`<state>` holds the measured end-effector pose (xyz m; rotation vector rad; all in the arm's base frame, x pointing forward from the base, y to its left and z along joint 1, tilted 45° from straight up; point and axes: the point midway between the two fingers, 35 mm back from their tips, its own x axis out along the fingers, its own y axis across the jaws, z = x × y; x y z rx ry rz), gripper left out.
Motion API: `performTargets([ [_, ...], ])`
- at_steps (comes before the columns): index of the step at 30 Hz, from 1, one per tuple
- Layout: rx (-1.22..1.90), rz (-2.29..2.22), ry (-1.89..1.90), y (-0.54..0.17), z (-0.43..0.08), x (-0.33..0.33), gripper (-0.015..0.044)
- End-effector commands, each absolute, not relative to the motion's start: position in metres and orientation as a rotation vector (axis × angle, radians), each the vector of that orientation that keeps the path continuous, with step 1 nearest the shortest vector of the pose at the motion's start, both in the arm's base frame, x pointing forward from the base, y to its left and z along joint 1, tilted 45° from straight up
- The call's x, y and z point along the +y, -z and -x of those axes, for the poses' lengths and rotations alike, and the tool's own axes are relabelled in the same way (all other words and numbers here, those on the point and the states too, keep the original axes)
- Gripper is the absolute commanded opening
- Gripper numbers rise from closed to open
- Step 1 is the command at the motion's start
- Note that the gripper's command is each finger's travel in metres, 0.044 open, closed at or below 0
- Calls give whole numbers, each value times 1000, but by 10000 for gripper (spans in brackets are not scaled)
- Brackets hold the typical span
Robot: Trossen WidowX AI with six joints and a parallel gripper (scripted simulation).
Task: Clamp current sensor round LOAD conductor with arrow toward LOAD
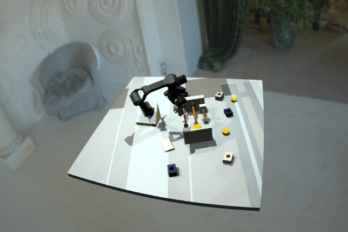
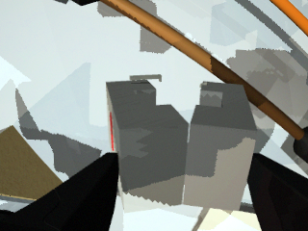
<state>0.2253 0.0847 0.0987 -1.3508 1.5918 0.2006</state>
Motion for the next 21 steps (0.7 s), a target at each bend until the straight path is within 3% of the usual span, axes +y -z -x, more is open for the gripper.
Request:
performTargets([
  [1,1541,1217,-69,-101,-236,86,0],
  [21,1279,516,489,-106,-275,82,0],
])
